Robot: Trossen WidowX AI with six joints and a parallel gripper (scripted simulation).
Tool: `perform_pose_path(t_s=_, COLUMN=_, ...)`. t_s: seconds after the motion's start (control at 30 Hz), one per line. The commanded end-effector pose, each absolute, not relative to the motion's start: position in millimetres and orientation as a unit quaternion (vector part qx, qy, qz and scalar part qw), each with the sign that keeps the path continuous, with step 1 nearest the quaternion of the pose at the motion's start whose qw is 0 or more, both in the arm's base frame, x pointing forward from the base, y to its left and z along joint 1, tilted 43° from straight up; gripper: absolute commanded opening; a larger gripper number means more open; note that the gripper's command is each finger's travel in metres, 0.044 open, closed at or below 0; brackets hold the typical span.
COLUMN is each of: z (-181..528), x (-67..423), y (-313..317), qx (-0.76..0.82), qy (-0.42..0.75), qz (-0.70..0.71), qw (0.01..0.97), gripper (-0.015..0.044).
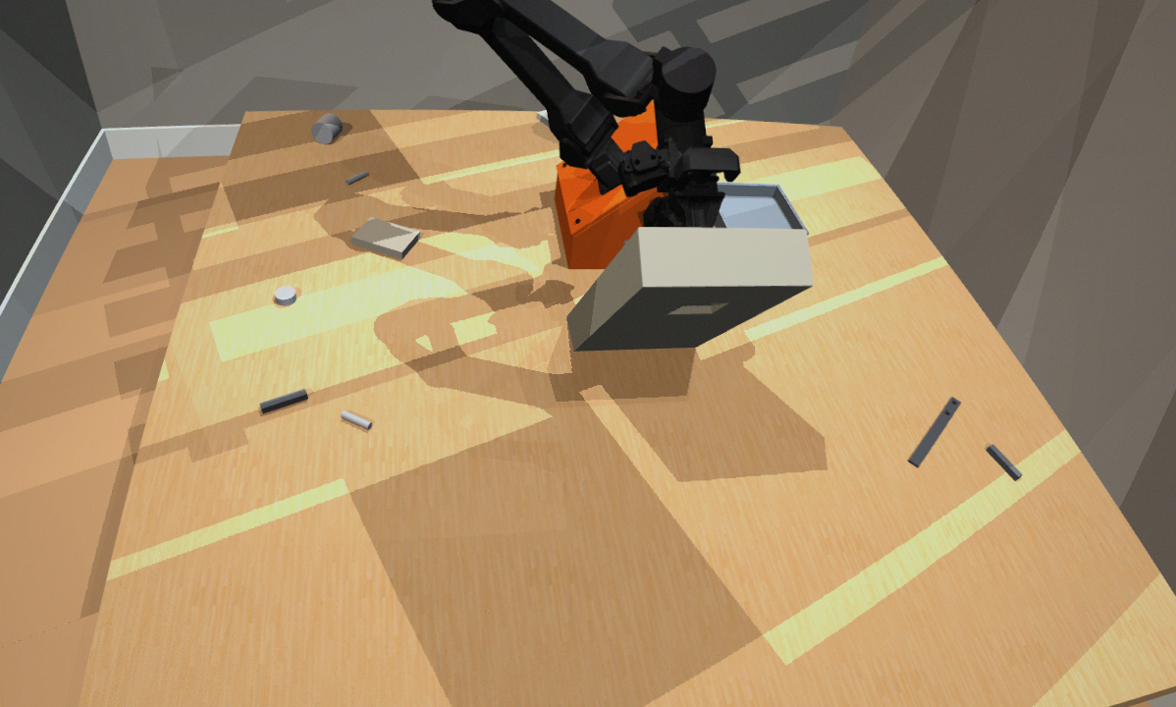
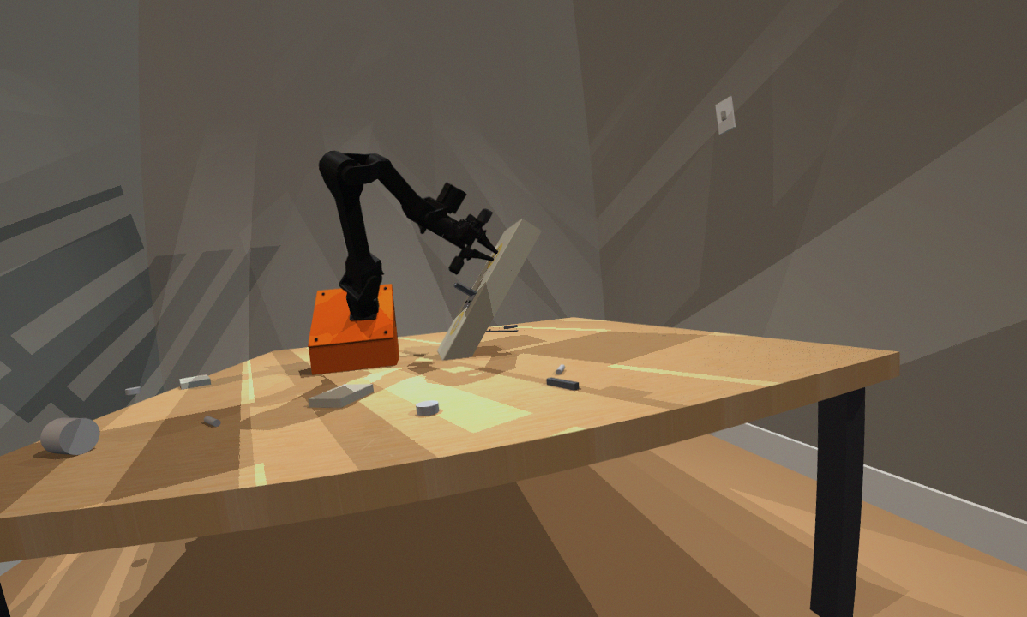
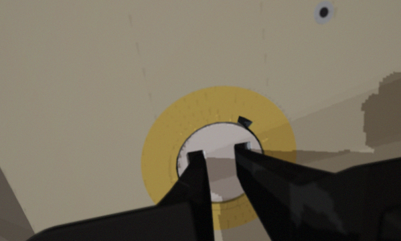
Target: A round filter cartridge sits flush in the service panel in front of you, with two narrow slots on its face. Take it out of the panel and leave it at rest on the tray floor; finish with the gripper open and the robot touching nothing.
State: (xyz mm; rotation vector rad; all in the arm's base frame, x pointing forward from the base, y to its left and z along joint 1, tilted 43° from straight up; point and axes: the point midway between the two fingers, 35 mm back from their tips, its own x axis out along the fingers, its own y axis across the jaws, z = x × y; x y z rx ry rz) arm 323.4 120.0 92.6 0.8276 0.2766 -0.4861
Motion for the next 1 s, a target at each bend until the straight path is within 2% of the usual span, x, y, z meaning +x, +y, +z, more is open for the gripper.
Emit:
perform_pose_path(t_s=0.0, z=90.6, x=329.8, y=116.7, qx=0.329, qy=0.154, qz=-0.225, qw=0.904, gripper=0.0)
perform_pose_path(t_s=0.47, z=90.2, x=330.6, y=116.5, qx=0.1, qy=0.204, qz=-0.181, qw=0.957, gripper=0.0)
perform_pose_path(t_s=0.97, z=90.0, x=331.1, y=116.3, qx=-0.128, qy=0.241, qz=-0.128, qw=0.954, gripper=0.0)
